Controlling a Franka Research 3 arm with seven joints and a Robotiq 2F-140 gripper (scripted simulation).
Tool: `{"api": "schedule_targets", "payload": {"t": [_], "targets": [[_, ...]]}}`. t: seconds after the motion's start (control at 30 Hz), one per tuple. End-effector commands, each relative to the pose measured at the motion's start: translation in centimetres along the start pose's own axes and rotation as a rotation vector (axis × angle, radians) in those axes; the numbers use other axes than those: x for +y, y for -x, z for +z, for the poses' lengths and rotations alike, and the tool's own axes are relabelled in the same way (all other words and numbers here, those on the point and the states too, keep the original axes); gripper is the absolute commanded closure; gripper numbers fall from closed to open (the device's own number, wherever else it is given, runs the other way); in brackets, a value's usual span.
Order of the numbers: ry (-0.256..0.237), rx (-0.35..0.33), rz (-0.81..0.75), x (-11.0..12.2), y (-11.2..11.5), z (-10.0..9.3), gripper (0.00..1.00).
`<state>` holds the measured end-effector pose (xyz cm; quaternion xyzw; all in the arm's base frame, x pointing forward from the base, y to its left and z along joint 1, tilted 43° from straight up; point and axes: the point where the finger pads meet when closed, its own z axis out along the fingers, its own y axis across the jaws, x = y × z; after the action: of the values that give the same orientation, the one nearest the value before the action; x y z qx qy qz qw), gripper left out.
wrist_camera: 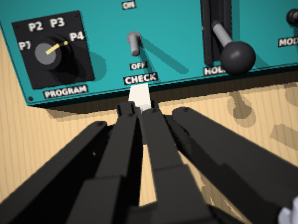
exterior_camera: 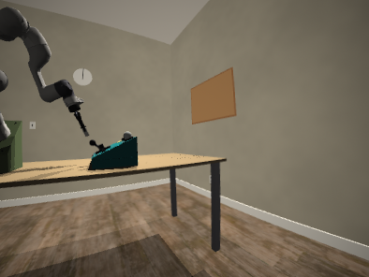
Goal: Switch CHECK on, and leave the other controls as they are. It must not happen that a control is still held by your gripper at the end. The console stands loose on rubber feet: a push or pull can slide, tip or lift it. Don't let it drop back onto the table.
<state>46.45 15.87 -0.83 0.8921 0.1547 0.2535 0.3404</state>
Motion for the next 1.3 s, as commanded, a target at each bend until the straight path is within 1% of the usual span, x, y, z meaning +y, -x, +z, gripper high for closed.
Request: {"api": "schedule_targets", "payload": {"t": [0.0, 0.63, 0.97, 1.27], "targets": [[-0.001, 0.000, 0.013, 0.0, 0.0, 0.0, 1.00], [-0.001, 0.000, 0.013, 0.0, 0.0, 0.0, 1.00], [-0.001, 0.003, 0.012, 0.0, 0.0, 0.5, 1.00], [-0.001, 0.003, 0.012, -0.1, 0.1, 2.4, 1.00]]}}
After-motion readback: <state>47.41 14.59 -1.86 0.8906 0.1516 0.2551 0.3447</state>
